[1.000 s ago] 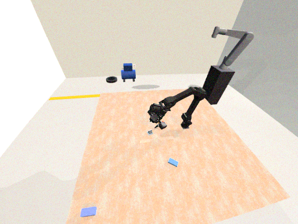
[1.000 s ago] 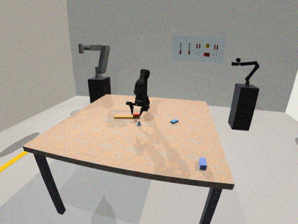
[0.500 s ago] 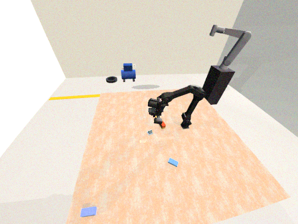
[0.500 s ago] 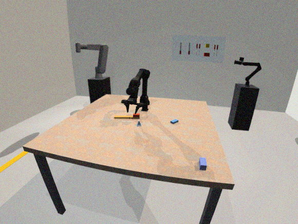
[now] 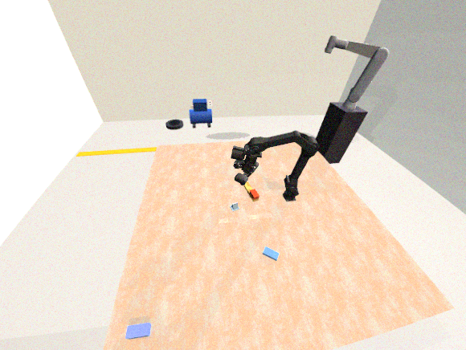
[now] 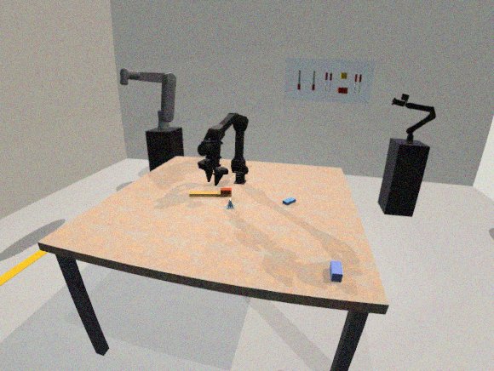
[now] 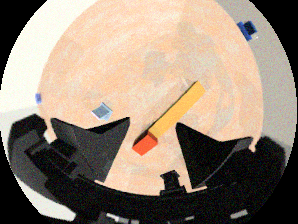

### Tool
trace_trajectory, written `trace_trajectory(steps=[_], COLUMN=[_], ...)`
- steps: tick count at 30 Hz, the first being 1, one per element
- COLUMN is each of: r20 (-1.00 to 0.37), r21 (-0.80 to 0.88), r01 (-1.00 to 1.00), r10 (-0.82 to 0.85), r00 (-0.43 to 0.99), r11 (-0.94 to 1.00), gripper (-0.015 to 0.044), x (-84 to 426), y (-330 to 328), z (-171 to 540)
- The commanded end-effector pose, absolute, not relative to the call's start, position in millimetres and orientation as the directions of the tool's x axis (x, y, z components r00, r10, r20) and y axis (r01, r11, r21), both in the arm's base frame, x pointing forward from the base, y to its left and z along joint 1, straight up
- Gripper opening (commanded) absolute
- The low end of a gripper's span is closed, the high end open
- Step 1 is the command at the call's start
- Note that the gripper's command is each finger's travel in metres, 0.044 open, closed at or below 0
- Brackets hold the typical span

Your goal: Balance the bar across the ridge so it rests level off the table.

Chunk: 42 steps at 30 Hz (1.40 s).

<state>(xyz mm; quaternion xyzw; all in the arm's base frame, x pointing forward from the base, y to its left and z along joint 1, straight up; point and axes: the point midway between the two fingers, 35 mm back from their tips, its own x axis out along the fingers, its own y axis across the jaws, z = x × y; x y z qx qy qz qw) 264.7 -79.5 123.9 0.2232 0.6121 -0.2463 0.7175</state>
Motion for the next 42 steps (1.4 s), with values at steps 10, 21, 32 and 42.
trace_trajectory(steps=[10, 21, 32, 42], r20=[-0.999, -1.0, -1.0, -1.0], r21=[0.03, 0.018, 0.018, 0.018], r01=[0.934, 0.976, 0.976, 0.976], r10=[-0.029, -0.01, -0.01, -0.01], r00=[0.044, 0.021, 0.021, 0.021], r11=[0.355, 0.216, 0.216, 0.216], gripper=[0.0315, 0.0315, 0.0315, 0.0315], x=[242, 235, 236, 236], y=[-109, -116, -116, -117], z=[136, 136, 73, 65])
